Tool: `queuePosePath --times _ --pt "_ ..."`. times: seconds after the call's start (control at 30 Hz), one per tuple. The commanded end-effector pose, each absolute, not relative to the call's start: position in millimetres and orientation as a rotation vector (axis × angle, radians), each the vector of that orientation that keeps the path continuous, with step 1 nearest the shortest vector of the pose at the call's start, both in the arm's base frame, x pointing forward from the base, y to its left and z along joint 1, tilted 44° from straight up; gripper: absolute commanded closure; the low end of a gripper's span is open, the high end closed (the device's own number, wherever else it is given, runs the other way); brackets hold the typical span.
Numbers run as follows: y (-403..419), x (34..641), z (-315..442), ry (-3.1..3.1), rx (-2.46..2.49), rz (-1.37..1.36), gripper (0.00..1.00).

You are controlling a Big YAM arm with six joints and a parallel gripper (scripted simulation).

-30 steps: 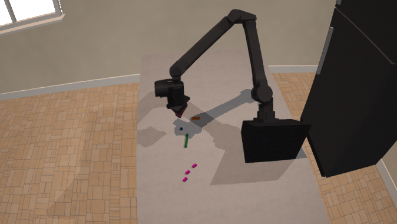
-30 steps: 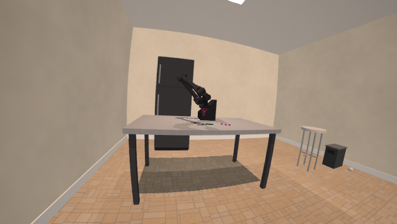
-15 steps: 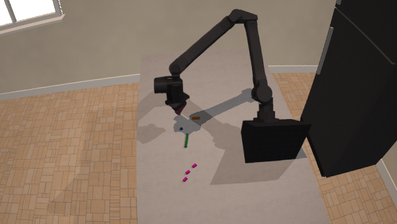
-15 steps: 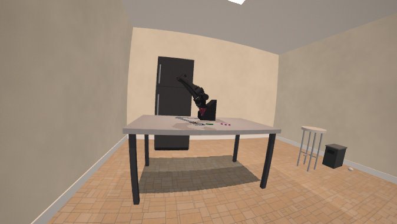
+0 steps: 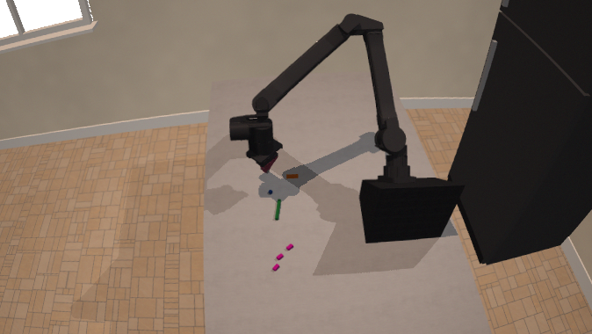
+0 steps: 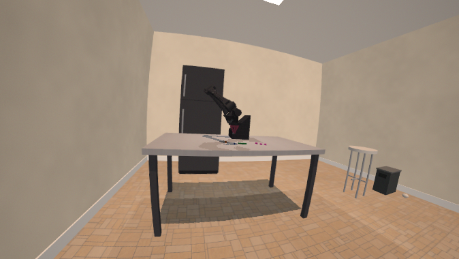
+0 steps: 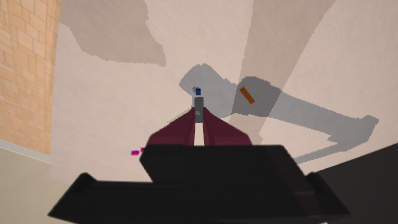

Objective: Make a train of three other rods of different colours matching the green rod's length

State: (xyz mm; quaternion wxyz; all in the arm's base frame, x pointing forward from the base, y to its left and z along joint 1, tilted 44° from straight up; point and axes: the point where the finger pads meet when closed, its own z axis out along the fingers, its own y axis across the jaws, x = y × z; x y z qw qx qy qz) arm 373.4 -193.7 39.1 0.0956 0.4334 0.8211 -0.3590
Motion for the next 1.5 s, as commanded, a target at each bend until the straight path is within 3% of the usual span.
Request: queuePosePath --times 0.0,0.8,1.47 --pt "-202.3 373.1 34.4 2.432 1.286 -1.070 0.96" --pt "-252.7 361.2 -21.4 2.433 1.287 -1.067 0.96" --pt "-250.5 374.9 -7.6 2.409 1.266 -1.047 0.96"
